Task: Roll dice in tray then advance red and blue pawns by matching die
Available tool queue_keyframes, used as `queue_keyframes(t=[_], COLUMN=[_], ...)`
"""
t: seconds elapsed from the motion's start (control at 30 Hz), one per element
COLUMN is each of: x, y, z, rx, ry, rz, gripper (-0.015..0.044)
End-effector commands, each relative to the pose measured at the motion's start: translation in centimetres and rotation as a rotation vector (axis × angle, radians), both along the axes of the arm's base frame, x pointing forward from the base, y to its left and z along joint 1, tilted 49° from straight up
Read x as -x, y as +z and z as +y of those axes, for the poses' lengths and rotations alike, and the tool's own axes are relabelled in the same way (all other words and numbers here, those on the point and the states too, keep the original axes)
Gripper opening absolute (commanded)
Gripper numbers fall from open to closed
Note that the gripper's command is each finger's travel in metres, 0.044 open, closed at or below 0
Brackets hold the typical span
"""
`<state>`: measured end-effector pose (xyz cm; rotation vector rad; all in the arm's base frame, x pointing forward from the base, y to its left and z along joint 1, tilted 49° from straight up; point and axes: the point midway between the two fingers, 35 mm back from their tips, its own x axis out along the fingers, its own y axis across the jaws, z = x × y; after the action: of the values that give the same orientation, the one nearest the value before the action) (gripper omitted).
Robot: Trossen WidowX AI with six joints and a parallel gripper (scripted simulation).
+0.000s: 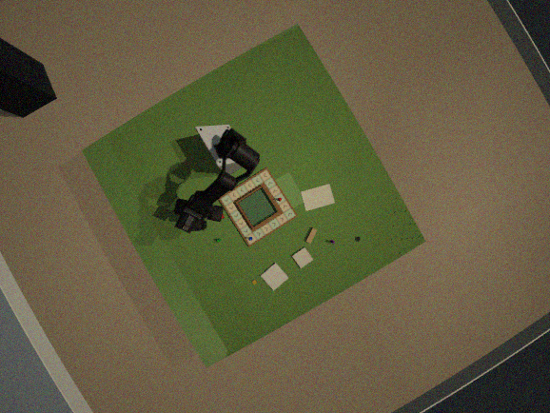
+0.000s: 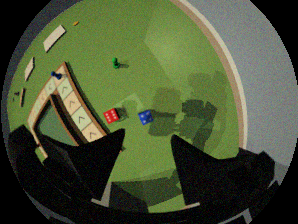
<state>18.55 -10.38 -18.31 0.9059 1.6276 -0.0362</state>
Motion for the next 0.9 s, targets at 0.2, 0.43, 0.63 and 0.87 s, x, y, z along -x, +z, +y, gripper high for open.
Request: queue_keyframes(t=[0.2,0.43,0.63,0.87], x=[-3.8,-3.8,-3.8,-3.7], y=[-0.8,-0.8,-1.8,-2.3], z=[7.0,7.0,8.0,8.6], rx=[-0.3,-0.3,-0.301,-0.301], ry=[0.47,0.47,0.47,0.47], rz=[-0.271,-0.271,-0.271,-0.271], gripper=[0.0275,0.0275,0.0275,0.0275])
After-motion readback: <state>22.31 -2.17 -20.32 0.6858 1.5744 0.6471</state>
